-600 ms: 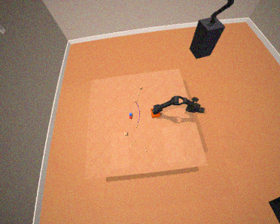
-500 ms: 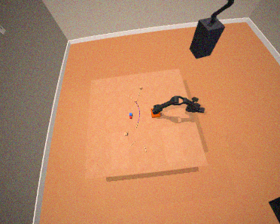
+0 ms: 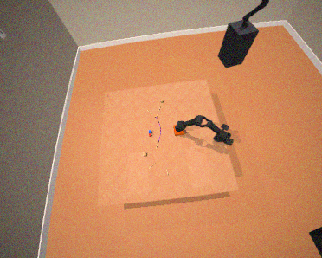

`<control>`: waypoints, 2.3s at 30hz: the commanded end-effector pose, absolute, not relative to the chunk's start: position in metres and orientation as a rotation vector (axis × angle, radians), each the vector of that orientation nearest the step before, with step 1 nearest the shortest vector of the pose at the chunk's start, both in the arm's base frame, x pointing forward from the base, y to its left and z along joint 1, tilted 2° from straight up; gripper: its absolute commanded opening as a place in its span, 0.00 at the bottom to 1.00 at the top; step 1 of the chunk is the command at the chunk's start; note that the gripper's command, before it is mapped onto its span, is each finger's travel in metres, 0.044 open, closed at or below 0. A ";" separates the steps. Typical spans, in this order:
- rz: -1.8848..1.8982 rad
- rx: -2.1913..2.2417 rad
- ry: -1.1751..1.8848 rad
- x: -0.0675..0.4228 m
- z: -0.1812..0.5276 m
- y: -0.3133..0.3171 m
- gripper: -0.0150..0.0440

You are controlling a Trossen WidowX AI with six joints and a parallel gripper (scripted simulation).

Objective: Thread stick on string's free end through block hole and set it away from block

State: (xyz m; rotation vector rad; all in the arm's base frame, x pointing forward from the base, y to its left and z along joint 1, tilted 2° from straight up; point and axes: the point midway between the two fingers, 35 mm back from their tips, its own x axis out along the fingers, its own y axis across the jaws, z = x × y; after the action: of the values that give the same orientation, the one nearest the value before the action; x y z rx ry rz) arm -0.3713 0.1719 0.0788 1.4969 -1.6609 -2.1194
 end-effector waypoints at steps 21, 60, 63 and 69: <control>-2.879 1.536 -1.784 -0.073 0.067 0.357 1.00; -2.338 2.335 -2.808 0.290 0.052 -0.061 1.00; -2.331 2.334 -2.815 0.289 0.052 -0.063 1.00; -2.331 2.334 -2.815 0.289 0.052 -0.063 1.00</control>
State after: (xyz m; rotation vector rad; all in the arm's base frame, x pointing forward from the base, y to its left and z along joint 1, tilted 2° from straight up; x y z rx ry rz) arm 0.2899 -0.0613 0.0512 2.3304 -2.8164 -2.3418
